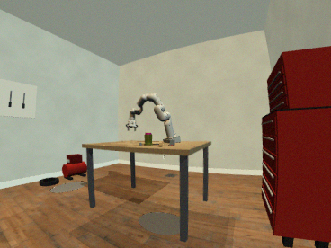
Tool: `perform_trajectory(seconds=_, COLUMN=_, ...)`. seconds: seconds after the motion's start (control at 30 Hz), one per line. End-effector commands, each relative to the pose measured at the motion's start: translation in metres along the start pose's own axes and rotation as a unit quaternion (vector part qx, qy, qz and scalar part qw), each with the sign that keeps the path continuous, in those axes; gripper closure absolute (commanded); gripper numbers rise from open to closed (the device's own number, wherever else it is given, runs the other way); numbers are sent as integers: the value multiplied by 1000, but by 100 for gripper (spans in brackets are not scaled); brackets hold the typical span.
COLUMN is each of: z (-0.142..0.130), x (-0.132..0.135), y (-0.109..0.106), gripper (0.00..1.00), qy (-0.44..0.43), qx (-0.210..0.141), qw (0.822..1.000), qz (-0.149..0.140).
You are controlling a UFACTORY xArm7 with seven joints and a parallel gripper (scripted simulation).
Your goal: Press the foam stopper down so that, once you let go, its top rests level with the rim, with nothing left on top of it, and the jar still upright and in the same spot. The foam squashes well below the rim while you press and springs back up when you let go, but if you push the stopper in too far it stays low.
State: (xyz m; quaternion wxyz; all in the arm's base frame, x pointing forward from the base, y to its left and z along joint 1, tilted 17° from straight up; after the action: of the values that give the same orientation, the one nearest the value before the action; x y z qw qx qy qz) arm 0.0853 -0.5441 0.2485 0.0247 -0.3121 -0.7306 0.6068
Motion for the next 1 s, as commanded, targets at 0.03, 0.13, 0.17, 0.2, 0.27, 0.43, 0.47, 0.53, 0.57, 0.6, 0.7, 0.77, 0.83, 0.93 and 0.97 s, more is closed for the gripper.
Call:
perform_trajectory(seconds=0.03, z=1, x=-1, y=-2, gripper=0, qy=0, qx=2, qw=1000, qz=1)
perform_trajectory(seconds=0.13, z=1, x=-1, y=-2, gripper=0, qy=0, qx=2, qw=1000, qz=1)
perform_trajectory(seconds=0.17, z=1, x=-1, y=-2, gripper=0, qy=0, qx=2, qw=1000, qz=1)
perform_trajectory(seconds=0.2, z=1, x=-1, y=-2, gripper=0, qy=0, qx=2, qw=1000, qz=1)
perform_trajectory(seconds=0.27, z=1, x=-1, y=-2, gripper=0, qy=0, qx=2, qw=1000, qz=1)
perform_trajectory(seconds=0.43, z=1, x=-1, y=-2, gripper=0, qy=0, qx=2, qw=1000, qz=1)
perform_trajectory(seconds=0.47, z=1, x=-1, y=-2, gripper=0, qy=0, qx=2, qw=1000, qz=1)
perform_trajectory(seconds=0.53, z=1, x=-1, y=-2, gripper=0, qy=0, qx=2, qw=1000, qz=1)
perform_trajectory(seconds=0.57, z=0, x=-1, y=-2, gripper=100, qy=-1, qx=2, qw=1000, qz=1)
perform_trajectory(seconds=0.6, z=-2, x=-3, y=-2, gripper=100, qy=-5, qx=2, qw=1000, qz=1)
perform_trajectory(seconds=0.7, z=-36, x=-29, y=3, gripper=100, qy=-59, qx=-5, qw=998, qz=2)
perform_trajectory(seconds=0.77, z=-67, x=-46, y=7, gripper=100, qy=-141, qx=-15, qw=990, qz=2)
perform_trajectory(seconds=0.83, z=-91, x=-54, y=11, gripper=100, qy=-193, qx=-20, qw=981, qz=-1)
perform_trajectory(seconds=0.93, z=-129, x=-76, y=16, gripper=100, qy=-259, qx=-27, qw=966, qz=-1)
perform_trajectory(seconds=0.97, z=-143, x=-77, y=18, gripper=100, qy=-301, qx=-31, qw=953, qz=-5)
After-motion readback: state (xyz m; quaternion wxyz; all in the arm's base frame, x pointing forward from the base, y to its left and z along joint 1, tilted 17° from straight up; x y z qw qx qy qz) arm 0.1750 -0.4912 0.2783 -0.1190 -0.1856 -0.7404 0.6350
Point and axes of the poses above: the point where the finger pads meet when closed, its own y axis out along the fingers, its own x axis across the jaws, z = x × y, the point moved 9 cm from there along -y, back along the fingers, and after that the axes turned 1 degree about y, right-handed, at the moved point
